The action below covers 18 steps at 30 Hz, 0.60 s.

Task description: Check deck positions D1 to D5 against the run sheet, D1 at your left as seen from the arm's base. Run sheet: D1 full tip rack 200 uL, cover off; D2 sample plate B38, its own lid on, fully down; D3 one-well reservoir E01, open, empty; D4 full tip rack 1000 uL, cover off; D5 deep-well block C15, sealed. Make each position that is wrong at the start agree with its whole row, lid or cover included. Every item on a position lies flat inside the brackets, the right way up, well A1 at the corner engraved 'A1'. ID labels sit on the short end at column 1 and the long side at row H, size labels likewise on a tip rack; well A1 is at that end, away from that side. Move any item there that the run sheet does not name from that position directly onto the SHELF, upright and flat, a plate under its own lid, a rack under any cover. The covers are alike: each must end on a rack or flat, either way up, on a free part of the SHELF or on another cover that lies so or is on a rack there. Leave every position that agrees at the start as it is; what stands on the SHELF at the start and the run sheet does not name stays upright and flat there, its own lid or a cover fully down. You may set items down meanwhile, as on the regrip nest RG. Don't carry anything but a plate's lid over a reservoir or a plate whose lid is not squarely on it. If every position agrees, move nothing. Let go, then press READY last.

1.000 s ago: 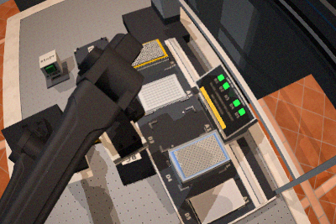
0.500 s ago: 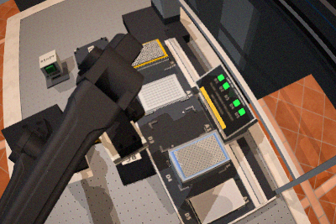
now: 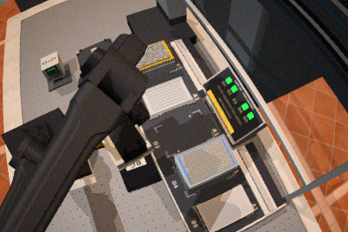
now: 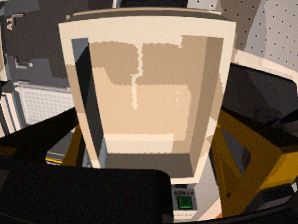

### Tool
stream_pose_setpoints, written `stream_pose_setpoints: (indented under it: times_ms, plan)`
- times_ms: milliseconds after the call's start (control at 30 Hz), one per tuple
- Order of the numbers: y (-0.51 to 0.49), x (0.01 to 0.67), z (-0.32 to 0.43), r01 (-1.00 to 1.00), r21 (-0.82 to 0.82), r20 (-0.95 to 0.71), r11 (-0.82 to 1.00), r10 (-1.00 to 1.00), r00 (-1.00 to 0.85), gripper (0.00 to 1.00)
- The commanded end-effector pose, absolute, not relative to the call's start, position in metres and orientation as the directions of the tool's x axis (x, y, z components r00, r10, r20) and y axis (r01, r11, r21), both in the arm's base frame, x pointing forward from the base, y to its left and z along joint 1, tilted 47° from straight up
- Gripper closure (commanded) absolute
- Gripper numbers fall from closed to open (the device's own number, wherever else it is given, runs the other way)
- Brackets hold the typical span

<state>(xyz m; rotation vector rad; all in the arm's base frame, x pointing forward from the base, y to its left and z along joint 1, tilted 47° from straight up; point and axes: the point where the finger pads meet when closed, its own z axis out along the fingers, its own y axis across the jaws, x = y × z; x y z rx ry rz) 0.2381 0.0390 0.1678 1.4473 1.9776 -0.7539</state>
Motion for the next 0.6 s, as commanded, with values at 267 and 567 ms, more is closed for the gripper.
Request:
stream_pose_setpoints:
  times_ms: [267,567]
  plan:
    - [0.0417,0.2480,0.1749,0.969,-0.052,-0.720,0.240,0.664,-0.203,1.00]
    - [0.0467,0.2471,0.1749,0.964,-0.052,-0.720,0.259,0.660,-0.216,1.00]
